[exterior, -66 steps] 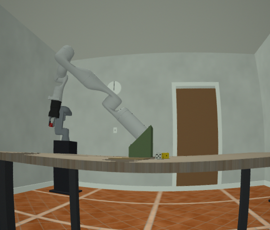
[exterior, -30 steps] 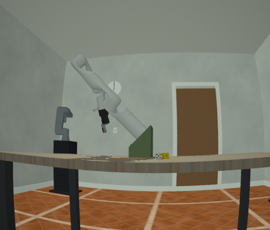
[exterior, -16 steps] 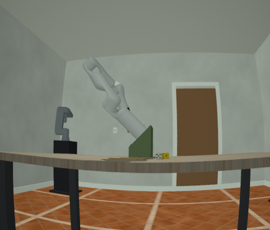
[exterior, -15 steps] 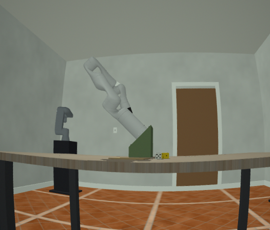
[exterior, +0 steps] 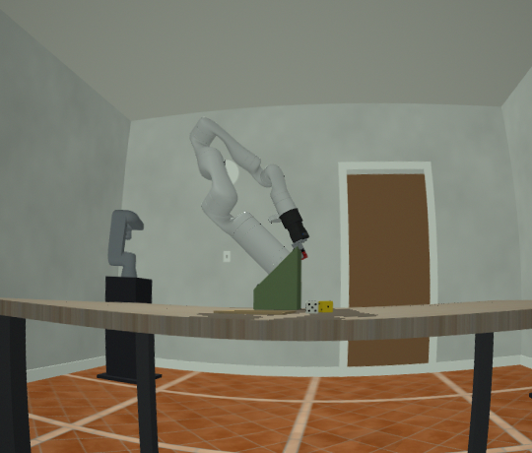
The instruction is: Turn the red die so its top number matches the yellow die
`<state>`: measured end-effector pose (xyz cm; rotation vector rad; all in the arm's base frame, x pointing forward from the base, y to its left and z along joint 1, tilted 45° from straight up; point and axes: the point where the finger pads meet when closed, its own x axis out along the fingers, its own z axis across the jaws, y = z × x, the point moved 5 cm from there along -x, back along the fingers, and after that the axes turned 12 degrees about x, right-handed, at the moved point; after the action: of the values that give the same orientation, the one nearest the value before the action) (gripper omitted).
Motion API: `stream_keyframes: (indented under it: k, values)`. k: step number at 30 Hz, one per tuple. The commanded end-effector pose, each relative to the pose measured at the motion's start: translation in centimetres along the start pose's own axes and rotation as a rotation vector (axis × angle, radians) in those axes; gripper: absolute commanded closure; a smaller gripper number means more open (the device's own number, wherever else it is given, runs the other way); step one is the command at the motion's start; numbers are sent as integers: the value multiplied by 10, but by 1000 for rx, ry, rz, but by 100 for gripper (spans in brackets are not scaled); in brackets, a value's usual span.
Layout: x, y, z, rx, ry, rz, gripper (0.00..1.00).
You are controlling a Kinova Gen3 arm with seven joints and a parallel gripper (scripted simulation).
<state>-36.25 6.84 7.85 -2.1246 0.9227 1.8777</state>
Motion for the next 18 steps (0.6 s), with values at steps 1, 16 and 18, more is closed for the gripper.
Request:
stream_keyframes:
  k: [1,16,18]
  values:
    - [28,-53,-4,128,54,-50,51]
    - [90,-203,-56,483,201,-216,51]
    - [97,-221,-68,527,224,-239,51]
